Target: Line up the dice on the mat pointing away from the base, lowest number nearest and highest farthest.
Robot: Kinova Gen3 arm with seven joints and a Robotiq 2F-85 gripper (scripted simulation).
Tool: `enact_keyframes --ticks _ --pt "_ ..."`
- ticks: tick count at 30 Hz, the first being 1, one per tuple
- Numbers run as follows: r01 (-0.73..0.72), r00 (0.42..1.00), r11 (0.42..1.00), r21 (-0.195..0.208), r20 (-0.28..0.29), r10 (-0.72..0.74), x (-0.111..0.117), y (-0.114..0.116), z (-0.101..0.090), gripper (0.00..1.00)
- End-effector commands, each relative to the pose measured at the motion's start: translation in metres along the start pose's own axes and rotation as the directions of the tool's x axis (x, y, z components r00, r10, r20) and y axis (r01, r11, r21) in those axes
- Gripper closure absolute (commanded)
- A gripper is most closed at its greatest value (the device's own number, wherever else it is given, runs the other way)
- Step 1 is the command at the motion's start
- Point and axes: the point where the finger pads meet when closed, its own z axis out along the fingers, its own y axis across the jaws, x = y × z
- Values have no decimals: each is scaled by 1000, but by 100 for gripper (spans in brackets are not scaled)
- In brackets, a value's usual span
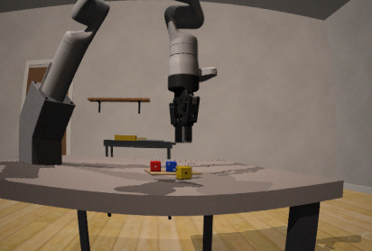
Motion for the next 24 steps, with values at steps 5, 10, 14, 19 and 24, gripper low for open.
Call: enact_keyframes --ticks 5,10,14,19,24 --pt "-7 1000 1000 -2 0 7 1 1 8 54" --pt "-6 1000 1000 -2 0 6 1 1 16 54" --pt "-6 1000 1000 -2 0 6 1 1 22 54" --pt "-6 1000 1000 -2 0 6 1 1 28 54" --pt "-6 1000 1000 -2 0 6 1 1 36 54"
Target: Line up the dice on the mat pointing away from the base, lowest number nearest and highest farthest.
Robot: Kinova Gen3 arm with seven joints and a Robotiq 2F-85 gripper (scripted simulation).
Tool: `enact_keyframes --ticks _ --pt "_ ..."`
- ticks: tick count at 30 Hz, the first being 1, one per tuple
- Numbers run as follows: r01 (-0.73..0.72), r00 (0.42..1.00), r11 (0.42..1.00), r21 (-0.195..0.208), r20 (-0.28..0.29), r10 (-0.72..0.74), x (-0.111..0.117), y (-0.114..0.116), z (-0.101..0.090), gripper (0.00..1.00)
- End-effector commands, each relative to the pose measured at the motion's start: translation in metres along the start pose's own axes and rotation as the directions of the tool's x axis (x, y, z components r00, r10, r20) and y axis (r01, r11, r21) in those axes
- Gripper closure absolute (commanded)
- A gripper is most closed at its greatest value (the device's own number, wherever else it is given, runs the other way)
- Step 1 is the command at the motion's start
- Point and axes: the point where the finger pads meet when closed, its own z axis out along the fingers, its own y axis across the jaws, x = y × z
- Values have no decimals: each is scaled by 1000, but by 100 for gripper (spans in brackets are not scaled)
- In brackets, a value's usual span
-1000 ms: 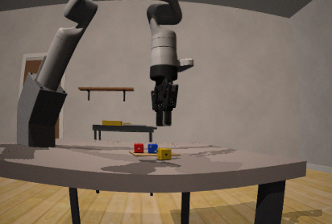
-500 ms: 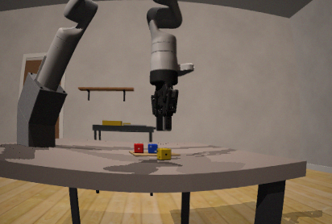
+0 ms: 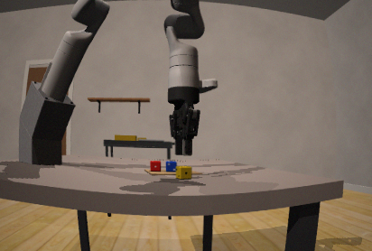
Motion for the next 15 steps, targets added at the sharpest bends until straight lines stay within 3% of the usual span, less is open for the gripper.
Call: enact_keyframes --ticks 1,15 --pt "-6 1000 1000 1 1 6 1 -1 7 54" --pt "-6 1000 1000 1 1 6 1 -1 16 54"
